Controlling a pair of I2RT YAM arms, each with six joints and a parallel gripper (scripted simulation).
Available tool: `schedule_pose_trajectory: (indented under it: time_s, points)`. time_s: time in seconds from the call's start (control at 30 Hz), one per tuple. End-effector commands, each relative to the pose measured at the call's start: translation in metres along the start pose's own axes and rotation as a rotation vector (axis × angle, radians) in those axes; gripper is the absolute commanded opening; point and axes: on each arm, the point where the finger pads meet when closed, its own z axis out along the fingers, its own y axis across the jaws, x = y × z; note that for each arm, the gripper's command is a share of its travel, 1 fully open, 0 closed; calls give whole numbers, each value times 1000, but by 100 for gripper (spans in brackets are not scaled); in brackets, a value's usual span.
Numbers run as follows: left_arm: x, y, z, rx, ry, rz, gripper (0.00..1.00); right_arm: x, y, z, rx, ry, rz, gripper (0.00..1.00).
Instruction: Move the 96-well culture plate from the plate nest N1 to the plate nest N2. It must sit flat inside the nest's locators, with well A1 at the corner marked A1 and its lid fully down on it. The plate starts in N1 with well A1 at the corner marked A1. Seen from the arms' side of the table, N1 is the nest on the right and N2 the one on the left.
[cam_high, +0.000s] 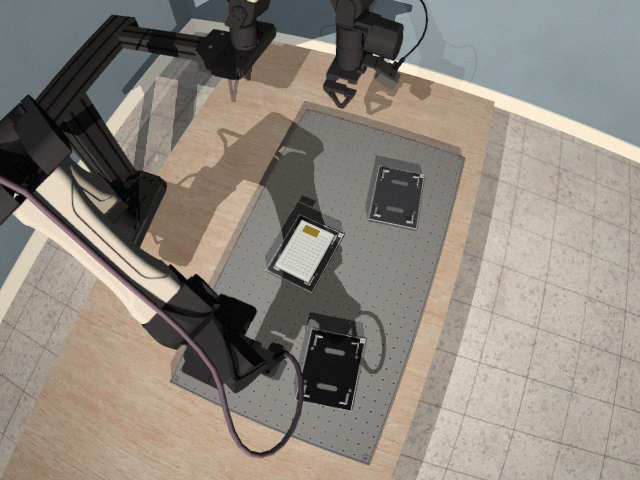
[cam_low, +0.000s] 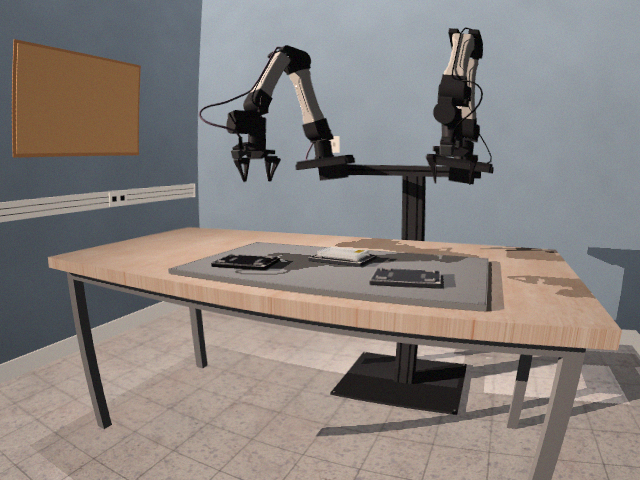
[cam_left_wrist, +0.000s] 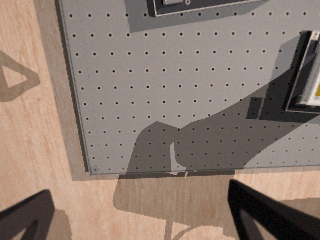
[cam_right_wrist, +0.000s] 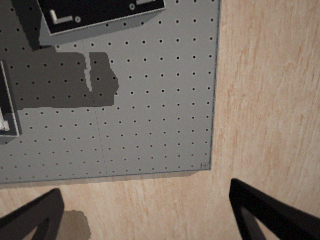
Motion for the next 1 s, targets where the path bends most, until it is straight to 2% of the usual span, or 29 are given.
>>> schedule_pose_trajectory:
  time_s: [0.0,0.17,0.97]
  points:
    - [-6,-2,-3,4,-18,9,100,2,4,-3,-9,10,-28,100]
    - [-6,-2,-3,4,-18,9,100,-1,1,-3,-1,-3,-17,100]
    - [-11,-109,45,4,-24,759,100,-1,1,-3,-1,-3,-17,100]
